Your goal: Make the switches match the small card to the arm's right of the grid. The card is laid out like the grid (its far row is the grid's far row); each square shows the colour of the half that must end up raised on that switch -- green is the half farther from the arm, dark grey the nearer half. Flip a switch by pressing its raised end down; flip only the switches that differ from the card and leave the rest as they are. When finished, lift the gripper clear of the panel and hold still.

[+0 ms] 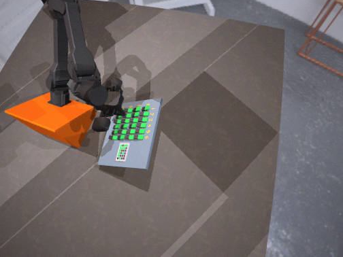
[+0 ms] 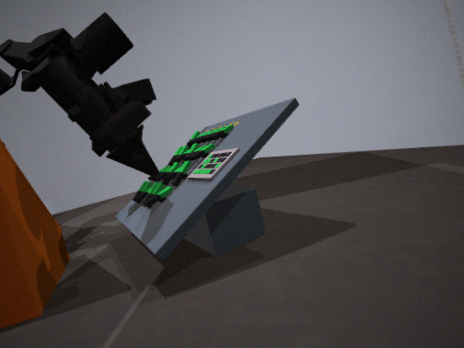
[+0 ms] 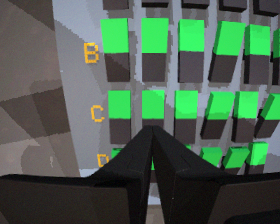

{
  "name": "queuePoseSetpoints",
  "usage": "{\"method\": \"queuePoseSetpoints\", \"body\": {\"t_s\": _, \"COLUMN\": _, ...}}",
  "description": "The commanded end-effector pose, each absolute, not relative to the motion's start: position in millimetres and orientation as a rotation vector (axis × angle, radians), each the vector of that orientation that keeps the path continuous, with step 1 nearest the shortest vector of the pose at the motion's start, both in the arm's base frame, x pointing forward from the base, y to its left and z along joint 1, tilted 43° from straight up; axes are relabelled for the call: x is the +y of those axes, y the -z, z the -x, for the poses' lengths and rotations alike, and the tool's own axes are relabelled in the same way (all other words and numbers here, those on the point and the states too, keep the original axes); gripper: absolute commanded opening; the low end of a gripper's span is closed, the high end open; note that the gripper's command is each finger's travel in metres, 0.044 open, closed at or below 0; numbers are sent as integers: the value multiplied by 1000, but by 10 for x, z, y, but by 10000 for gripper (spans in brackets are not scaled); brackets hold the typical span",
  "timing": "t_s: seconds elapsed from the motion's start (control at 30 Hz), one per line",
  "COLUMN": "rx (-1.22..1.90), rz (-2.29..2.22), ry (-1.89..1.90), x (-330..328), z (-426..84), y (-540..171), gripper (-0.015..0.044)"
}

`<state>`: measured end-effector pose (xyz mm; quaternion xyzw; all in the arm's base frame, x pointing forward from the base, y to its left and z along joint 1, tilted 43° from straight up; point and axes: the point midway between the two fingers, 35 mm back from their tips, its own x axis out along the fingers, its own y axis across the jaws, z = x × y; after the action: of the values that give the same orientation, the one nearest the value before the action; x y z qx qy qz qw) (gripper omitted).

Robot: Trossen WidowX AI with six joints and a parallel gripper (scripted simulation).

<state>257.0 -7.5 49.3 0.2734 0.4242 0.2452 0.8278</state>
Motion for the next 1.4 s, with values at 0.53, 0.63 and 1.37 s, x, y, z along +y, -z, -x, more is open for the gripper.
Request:
{"method": "queuePoseSetpoints", "body": {"t_s": 0.53, "rx": 906, "rz": -584, "ry": -517, "x": -56, "z": -2577, "y": -462, "gripper": 0}}
{"method": "queuePoseSetpoints", "body": {"t_s": 0.63, "rx": 906, "rz": -584, "ry": -517, "x": -53, "z": -2579, "y": -459, "gripper": 0}}
{"method": "queuePoseSetpoints", "body": {"t_s": 1.37, "rx": 934, "rz": -576, "ry": -524, "x": -578, "z": -2332, "y": -794, "gripper": 0}}
